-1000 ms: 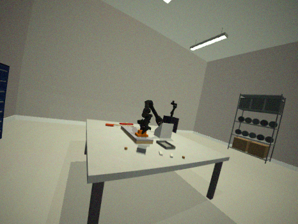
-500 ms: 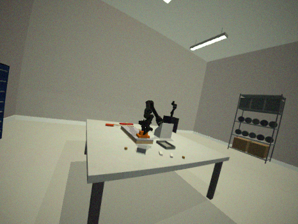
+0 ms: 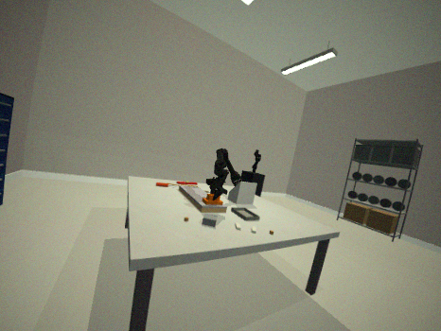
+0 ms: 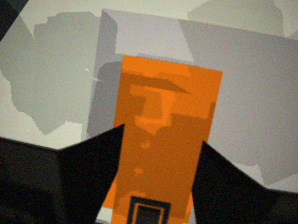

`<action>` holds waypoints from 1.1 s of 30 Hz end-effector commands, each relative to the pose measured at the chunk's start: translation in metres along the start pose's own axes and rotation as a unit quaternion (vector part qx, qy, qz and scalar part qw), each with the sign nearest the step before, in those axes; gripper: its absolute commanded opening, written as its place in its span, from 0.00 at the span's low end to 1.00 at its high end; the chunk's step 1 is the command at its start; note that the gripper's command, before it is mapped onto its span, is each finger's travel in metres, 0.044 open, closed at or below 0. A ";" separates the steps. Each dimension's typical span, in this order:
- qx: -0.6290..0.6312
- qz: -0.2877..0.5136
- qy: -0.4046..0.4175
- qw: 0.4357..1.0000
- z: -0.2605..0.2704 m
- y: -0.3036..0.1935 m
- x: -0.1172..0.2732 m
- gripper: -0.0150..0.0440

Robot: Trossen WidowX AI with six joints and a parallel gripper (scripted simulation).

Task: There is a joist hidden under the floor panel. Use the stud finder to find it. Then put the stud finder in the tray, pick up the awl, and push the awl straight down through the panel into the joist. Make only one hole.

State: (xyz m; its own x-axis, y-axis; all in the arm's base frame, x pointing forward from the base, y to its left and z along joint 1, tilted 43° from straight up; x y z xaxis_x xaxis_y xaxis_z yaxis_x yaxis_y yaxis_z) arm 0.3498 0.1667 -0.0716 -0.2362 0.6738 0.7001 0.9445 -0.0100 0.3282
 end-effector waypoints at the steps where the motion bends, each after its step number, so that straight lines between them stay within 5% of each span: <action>1: 0.000 0.000 0.000 1.000 -0.001 0.000 0.000 0.25; 33: 0.000 0.001 0.001 1.000 -0.061 0.009 -0.001 0.25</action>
State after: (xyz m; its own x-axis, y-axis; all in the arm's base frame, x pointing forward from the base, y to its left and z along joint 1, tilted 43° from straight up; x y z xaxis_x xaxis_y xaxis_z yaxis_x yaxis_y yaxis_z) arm 0.3461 0.1281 -0.0365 -0.2354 0.6663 0.7075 0.9444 -0.0150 0.3284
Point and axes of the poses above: the point midway between the two fingers, 35 mm back from their tips, its own x axis back along the fingers, its own z axis across the jaws, y = z × x, the point moved 9 cm from there along x, back along the fingers, and after that the axes turned 8 degrees about -x, right-handed, at the moved point
